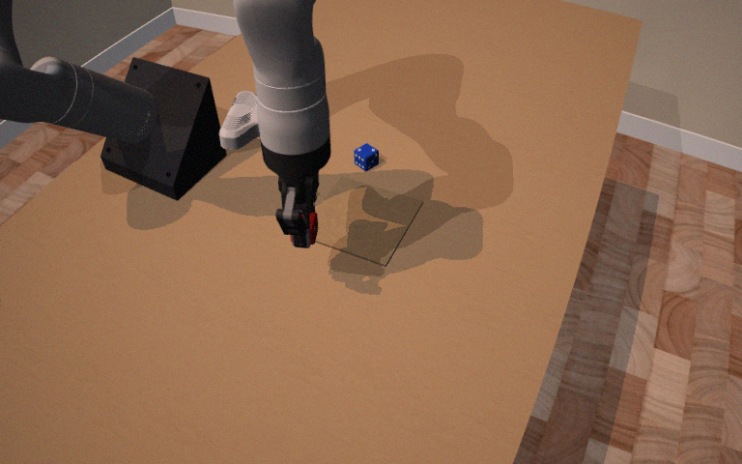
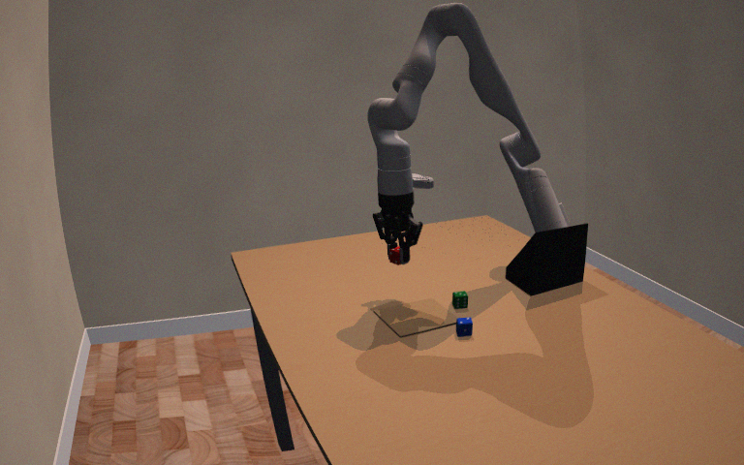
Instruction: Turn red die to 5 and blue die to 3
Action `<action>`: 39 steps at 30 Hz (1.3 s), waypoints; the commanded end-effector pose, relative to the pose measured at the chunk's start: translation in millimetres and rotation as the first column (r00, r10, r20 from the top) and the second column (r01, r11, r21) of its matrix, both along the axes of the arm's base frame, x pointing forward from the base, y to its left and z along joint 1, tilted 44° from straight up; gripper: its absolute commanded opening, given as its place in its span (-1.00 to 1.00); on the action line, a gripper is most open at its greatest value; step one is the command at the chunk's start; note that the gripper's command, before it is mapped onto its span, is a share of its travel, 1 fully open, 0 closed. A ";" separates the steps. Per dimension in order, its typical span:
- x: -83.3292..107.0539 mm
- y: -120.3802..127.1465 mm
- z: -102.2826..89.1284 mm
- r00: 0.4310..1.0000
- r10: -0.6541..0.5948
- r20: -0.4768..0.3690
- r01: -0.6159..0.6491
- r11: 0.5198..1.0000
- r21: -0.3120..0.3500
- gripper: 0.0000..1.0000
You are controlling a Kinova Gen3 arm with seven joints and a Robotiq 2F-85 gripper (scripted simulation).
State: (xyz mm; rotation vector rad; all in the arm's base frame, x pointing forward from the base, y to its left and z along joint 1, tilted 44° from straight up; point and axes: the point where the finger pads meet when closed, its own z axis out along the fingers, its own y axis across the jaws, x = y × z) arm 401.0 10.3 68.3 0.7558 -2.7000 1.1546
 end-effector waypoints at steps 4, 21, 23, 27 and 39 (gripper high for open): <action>2.2 18.0 10.1 1.000 0.020 0.011 -0.021 1.000 0.016 -0.47; 2.0 18.4 10.6 1.000 0.026 0.004 -0.026 1.000 0.015 -0.47; 1.9 18.3 10.5 1.000 0.029 0.001 -0.029 0.999 0.014 -0.47; 1.2 17.6 10.0 0.999 0.049 -0.023 -0.049 0.999 0.011 -0.47; -2.4 13.8 6.8 0.968 0.179 -0.178 -0.182 0.983 0.004 -0.47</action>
